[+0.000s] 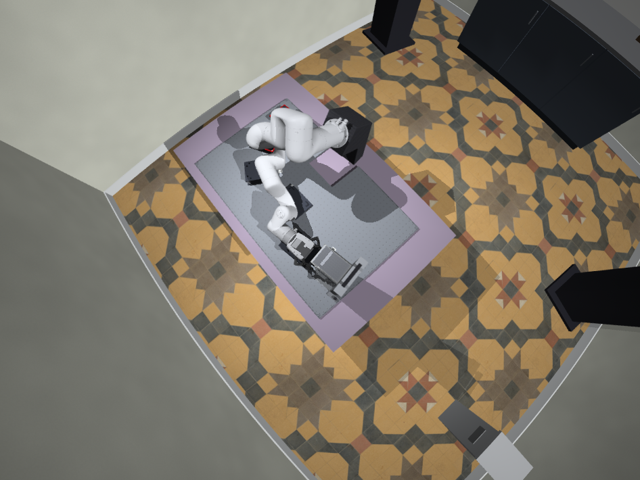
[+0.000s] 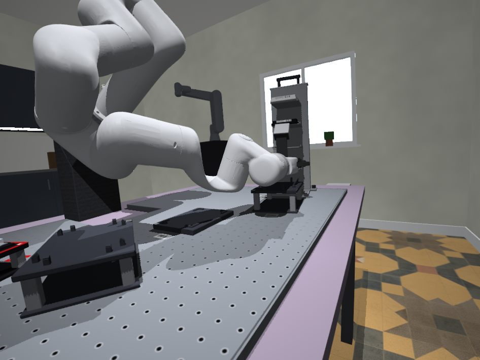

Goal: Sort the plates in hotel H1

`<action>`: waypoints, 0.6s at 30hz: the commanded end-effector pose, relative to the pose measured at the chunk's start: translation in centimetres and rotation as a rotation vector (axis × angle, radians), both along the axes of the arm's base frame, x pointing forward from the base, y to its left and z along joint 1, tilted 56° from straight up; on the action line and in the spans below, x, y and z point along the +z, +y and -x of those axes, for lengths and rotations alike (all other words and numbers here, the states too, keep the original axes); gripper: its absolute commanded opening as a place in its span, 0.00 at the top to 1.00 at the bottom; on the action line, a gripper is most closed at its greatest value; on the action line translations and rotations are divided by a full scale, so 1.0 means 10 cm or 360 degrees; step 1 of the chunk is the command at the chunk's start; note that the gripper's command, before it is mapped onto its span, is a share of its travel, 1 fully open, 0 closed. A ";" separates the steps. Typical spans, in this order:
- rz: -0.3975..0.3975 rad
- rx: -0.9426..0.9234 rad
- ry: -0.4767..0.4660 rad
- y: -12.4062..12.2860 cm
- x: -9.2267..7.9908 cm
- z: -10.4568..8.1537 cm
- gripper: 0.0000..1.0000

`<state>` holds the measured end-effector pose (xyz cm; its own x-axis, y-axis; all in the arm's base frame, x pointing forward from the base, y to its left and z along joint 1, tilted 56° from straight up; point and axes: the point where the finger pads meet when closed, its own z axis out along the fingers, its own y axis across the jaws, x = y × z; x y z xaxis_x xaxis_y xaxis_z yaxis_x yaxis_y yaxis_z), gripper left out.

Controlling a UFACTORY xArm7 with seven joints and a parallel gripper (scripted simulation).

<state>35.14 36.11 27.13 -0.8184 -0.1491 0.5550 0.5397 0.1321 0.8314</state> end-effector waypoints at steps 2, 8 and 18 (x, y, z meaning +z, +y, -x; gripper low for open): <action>-0.0001 0.0003 -0.0003 0.02 0.01 0.02 1.00; -0.0001 0.0003 -0.0003 0.05 0.01 0.02 1.00; -0.0001 0.0003 -0.0003 0.09 0.01 0.03 1.00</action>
